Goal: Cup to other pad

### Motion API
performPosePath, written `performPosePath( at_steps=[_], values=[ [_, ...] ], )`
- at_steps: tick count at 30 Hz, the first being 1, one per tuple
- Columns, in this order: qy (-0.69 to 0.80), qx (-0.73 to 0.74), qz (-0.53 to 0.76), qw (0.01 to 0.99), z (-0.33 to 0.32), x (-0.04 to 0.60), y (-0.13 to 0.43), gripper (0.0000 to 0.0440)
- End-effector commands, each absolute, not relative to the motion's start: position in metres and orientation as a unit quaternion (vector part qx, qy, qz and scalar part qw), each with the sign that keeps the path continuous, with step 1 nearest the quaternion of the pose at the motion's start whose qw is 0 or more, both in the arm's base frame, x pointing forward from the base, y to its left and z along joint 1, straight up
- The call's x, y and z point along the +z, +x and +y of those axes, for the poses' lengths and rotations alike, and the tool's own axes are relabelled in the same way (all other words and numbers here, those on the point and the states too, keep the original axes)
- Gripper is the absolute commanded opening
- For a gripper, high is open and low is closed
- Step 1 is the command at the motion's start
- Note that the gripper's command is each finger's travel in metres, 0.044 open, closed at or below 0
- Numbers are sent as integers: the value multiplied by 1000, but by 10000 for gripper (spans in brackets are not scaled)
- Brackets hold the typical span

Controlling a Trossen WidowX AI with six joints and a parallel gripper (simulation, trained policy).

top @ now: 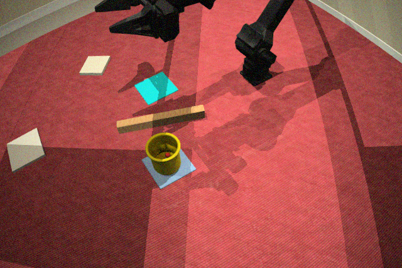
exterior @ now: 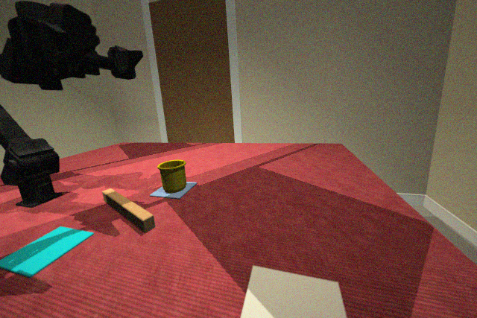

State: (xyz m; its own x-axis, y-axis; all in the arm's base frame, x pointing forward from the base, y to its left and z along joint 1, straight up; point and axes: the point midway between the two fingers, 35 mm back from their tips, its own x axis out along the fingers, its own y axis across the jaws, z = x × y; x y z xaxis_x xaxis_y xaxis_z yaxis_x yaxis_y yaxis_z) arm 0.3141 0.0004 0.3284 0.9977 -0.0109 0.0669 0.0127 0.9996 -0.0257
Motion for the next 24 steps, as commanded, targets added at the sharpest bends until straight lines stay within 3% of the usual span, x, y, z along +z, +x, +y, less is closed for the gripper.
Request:
performPosePath(
  at_steps=[1, 12, 24],
  values=[
    [-13, -3, -34, 999, 2, 330, 314, 374],
    [2, 17, -1, 1000, 13, 337, 321, 98],
    [60, 44, 63, 995, 31, 340, 334, 125]
  ],
)
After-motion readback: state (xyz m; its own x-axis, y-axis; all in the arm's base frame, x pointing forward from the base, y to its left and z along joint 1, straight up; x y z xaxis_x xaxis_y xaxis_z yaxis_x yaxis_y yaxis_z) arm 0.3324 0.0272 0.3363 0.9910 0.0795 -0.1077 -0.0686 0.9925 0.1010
